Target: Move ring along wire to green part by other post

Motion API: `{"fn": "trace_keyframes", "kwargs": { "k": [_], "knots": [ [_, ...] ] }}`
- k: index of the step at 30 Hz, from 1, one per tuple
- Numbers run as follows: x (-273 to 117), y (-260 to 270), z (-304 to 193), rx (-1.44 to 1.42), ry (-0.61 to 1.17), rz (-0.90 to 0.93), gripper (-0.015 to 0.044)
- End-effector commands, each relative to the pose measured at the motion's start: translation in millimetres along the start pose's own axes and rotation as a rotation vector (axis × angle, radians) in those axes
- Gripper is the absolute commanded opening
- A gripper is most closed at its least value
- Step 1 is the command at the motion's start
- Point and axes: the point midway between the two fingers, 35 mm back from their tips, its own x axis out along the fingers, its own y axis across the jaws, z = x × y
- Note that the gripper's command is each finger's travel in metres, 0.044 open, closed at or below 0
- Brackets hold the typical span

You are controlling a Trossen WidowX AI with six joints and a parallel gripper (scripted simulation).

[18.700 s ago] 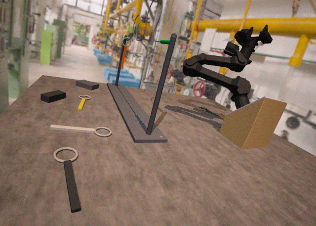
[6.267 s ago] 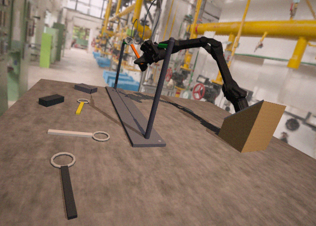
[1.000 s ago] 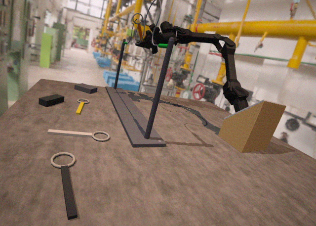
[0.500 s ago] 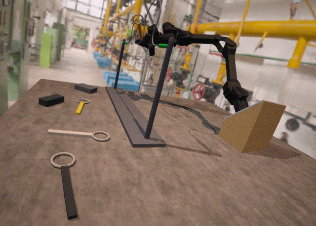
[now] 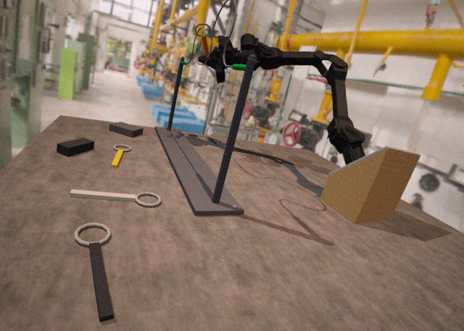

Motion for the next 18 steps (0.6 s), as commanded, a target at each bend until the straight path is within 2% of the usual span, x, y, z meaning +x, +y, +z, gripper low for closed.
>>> {"fn": "trace_keyframes", "kwargs": {
  "k": [1,18],
  "knots": [
    [1,2,0,-0.045,-0.007,-0.014,-0.0150],
    [2,-9,1,-0.193,-0.027,-0.104,-0.0150]
  ]
}}
